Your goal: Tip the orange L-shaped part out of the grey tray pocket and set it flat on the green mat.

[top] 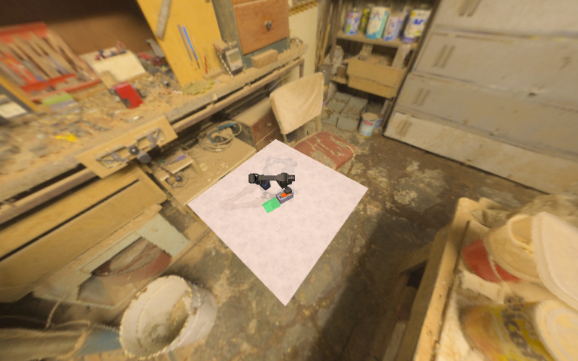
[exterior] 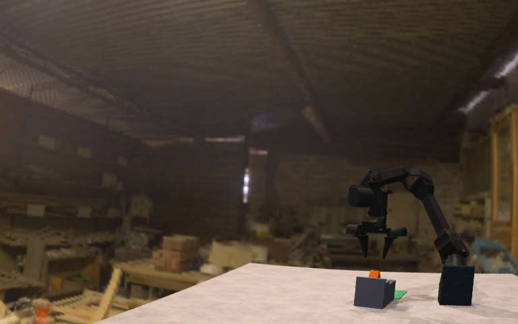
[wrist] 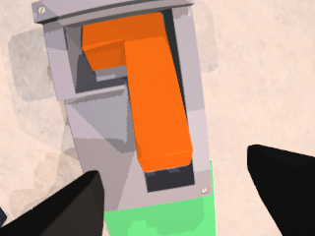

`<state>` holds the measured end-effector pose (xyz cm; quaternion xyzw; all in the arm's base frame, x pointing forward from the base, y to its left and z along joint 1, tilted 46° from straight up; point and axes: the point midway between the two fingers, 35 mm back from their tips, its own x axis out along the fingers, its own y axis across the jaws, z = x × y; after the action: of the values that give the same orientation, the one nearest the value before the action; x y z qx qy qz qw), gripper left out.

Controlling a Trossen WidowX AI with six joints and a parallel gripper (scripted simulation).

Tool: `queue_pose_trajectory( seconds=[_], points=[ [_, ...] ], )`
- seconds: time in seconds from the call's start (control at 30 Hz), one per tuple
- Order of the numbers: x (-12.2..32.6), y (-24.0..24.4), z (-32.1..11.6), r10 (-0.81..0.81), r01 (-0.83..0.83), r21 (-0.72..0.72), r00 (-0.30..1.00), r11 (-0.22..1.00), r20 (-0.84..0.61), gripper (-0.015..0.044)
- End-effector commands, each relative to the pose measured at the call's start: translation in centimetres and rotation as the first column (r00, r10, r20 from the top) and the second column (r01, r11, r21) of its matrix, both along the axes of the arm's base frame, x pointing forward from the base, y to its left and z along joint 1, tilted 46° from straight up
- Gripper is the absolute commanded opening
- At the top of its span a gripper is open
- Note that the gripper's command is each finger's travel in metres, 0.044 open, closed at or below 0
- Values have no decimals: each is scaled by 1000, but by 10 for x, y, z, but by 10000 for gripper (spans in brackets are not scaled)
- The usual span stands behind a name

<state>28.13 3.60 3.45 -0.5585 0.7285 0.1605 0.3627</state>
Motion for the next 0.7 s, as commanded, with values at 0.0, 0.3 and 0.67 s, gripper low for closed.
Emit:
queue_pose_trajectory(
  seconds=[0.0,0.3,0.67],
  points=[
    [-3,-11,-8,7,-7,-3,1000,1000,-8,280],
    [-5,-23,-19,7,-7,-3,1000,1000,-7,280],
    [-6,-35,-32,8,-8,-3,1000,1000,-7,280]
  ],
)
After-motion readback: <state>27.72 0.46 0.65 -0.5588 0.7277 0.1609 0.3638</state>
